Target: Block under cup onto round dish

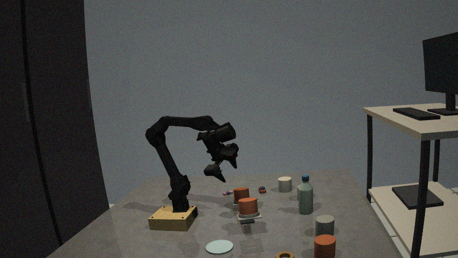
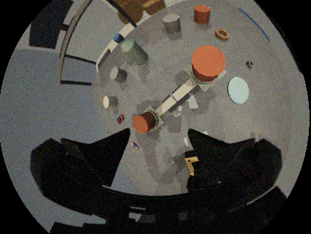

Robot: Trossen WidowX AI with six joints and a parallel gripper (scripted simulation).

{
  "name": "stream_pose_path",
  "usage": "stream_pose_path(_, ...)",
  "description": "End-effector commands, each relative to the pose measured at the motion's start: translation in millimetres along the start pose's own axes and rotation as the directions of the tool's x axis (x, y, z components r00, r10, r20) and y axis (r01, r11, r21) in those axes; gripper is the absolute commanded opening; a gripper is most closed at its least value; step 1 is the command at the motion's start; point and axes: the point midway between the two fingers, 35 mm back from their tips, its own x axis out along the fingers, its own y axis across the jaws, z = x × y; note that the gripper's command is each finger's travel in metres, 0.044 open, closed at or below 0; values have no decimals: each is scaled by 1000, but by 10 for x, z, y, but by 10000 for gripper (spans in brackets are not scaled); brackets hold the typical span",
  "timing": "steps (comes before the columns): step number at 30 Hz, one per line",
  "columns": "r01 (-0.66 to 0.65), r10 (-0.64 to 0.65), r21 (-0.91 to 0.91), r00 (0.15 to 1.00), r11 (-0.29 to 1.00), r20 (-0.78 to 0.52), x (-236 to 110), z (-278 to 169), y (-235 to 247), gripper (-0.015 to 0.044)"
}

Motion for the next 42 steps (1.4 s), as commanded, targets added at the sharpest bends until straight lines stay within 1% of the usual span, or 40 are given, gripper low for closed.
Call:
stream_pose_path(1, 52, -47, 131, 998, 990, -44, 127, 9, 120, 440)
stream_pose_path(6, 128, -107, 268, 990, 955, -91, 290, -20, 255, 440)
stream_pose_path(11, 210, -173, 398, 977, 893, -127, 471, -77, 401, 440)
stream_pose_path(19, 321, -286, 579, 946, 749, -155, 778, -231, 643, 440)
stream_pose_path(25, 361, -366, 692, 919, 625, -149, 1008, -396, 815, 440)
stream_pose_path(35, 363, -374, 703, 916, 611, -147, 1040, -417, 830, 440)
stream_pose_path(39, 363, -374, 703, 916, 611, -147, 1163, -437, 780, 440)
stream_pose_path(42, 363, -374, 703, 916, 611, -147, 1173, -439, 776, 440)
